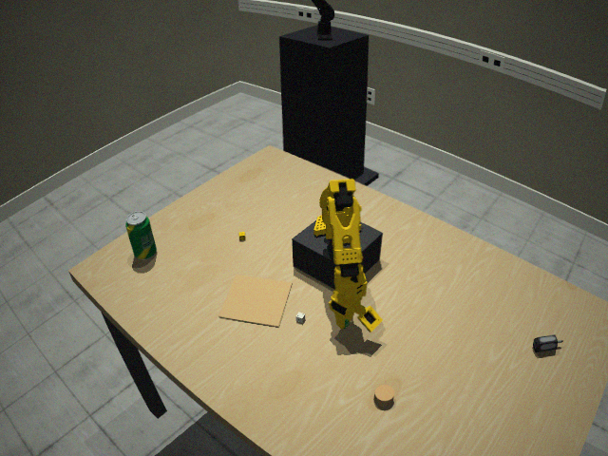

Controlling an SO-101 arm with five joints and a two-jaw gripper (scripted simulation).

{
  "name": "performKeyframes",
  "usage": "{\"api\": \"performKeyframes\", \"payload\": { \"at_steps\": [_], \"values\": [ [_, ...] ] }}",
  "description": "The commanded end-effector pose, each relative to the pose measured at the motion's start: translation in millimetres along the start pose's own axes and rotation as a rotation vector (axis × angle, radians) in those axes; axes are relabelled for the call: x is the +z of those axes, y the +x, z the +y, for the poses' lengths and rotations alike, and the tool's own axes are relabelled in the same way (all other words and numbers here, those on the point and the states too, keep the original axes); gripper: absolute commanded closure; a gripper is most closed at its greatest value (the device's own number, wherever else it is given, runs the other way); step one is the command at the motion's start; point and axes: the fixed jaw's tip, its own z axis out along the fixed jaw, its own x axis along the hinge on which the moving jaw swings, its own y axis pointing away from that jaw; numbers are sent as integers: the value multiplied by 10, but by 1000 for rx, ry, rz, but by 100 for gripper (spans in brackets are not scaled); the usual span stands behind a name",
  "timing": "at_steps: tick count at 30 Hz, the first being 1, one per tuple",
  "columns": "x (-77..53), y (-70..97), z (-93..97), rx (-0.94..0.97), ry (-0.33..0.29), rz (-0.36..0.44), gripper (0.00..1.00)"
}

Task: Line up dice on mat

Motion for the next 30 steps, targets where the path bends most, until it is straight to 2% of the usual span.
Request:
{"api": "performKeyframes", "payload": {
  "at_steps": [1,15,24,30],
  "values": [
    [19,18,-9,-1,-9,8,92],
    [19,18,-15,-1,-9,8,94],
    [19,18,-15,-1,-9,8,100],
    [18,18,-15,-1,-9,8,100]
  ]
}}
